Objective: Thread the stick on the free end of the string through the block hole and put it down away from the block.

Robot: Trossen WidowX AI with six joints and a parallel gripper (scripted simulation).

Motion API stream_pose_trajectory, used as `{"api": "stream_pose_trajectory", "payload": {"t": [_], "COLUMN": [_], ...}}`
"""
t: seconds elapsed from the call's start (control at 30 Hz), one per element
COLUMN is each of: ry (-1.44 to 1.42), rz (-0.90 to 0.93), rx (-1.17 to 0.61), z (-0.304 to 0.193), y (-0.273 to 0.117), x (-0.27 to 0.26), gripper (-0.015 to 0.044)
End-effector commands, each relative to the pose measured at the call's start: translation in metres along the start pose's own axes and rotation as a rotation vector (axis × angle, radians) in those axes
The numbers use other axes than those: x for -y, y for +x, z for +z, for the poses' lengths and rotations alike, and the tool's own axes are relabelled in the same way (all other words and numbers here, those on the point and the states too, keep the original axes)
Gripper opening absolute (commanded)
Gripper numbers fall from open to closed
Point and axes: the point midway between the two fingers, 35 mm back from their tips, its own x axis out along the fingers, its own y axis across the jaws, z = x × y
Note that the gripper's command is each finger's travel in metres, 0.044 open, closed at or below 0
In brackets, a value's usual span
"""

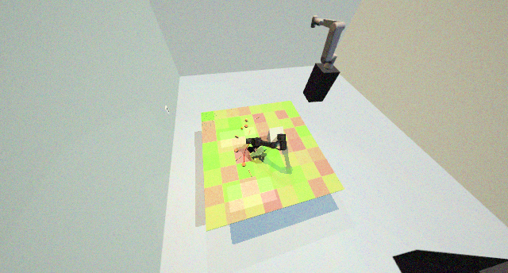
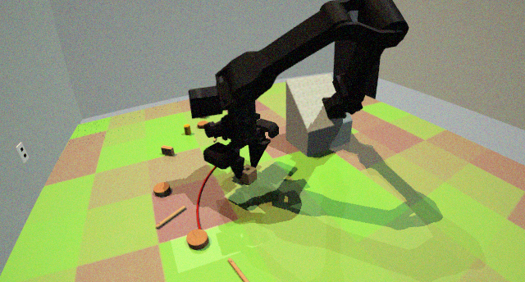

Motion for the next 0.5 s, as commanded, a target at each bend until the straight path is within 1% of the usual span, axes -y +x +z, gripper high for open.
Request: {"api": "stream_pose_trajectory", "payload": {"t": [0.0,0.13,0.33,0.47], "ry": [0.008,0.008,0.002,0.002], "rz": [-0.002,-0.002,-0.002,-0.002], "rx": [-0.006,-0.006,-0.001,-0.001], "z": [-0.0009,-0.0009,-0.0003,-0.0003], "y": [0.0022,0.0022,0.0010,0.0010], "x": [0.0023,0.0023,0.0009,0.0009], "gripper": [0.0243,0.0243,0.0086,0.0059]}}
